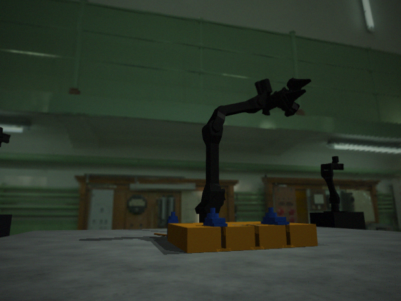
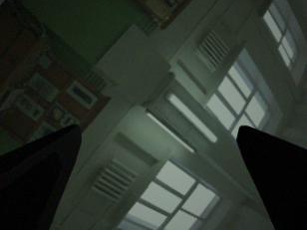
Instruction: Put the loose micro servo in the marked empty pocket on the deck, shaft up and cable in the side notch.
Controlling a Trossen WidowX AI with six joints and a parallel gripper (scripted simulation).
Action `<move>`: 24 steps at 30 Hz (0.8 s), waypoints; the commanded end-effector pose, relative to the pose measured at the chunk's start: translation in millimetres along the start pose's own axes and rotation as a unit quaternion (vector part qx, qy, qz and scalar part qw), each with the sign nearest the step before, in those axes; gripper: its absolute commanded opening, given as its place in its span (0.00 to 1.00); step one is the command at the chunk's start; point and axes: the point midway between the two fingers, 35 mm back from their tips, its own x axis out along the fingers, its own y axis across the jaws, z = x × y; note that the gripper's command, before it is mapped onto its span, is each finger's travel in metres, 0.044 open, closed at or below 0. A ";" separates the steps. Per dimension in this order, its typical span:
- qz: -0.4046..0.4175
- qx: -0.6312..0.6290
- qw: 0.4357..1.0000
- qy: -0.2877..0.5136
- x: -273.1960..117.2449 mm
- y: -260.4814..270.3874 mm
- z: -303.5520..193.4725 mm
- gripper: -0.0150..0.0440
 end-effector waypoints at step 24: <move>0.055 0.175 0.982 0.046 72.3 72.3 -22.2 1.00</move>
